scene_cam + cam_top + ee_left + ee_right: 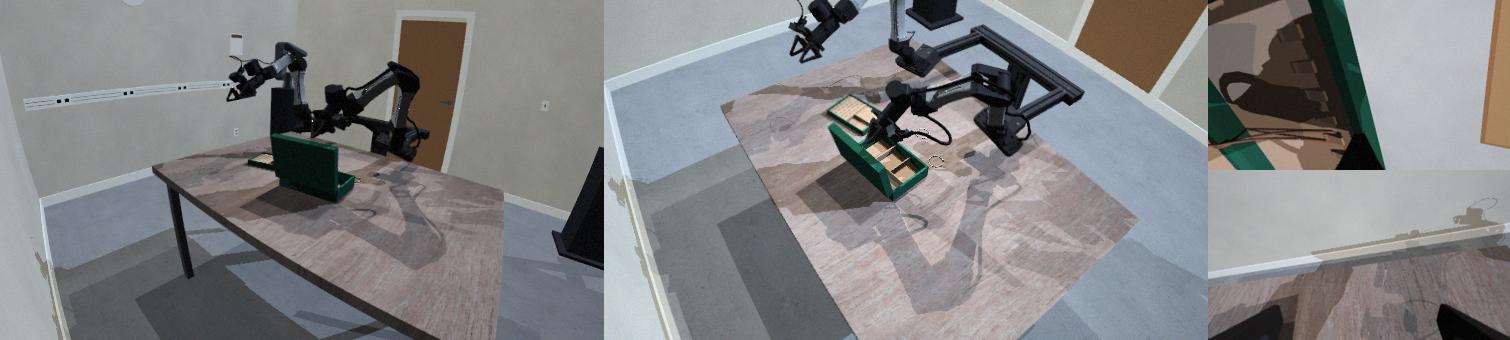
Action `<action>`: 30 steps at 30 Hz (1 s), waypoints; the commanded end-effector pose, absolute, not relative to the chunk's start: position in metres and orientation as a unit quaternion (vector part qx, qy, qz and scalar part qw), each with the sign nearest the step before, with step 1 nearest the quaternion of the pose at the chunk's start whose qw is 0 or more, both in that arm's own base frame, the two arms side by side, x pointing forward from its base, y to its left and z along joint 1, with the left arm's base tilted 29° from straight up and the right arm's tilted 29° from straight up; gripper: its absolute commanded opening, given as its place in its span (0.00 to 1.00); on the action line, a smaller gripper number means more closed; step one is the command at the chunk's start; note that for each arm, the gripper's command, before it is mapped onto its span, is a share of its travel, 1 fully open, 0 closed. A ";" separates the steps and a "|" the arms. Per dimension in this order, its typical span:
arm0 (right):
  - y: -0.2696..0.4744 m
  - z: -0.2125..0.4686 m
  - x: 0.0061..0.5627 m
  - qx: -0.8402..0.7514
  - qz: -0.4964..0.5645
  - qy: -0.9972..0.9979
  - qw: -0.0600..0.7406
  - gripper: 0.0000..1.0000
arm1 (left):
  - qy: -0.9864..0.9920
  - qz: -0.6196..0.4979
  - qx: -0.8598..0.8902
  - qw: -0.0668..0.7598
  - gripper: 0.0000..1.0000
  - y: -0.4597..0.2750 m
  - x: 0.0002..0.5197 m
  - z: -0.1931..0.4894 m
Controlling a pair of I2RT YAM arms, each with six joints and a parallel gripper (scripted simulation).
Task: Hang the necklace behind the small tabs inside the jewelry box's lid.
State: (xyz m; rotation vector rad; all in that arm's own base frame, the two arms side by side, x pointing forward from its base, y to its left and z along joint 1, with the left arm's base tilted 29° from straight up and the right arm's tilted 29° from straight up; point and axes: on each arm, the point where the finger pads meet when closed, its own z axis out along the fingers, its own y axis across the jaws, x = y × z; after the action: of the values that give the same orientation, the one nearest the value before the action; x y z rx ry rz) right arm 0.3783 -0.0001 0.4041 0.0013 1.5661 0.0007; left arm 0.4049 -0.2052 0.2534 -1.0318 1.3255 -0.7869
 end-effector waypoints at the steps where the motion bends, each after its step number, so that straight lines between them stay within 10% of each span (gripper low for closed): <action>1: 0.004 0.432 0.366 -0.008 0.002 0.678 0.735 1.00 | 0.597 -0.343 -0.397 0.607 0.00 -0.204 0.411 0.290; 30: 0.002 0.413 0.377 -0.008 0.001 0.696 0.718 1.00 | 0.700 -0.105 -0.062 0.703 0.00 -0.060 0.403 0.399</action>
State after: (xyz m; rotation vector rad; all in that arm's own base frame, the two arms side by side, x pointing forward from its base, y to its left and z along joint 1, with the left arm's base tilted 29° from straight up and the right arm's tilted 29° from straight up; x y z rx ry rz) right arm 0.3785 -0.0001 0.4031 0.0005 1.5679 0.0004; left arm 0.4200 -0.0626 0.3545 -0.3712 1.5543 -0.2757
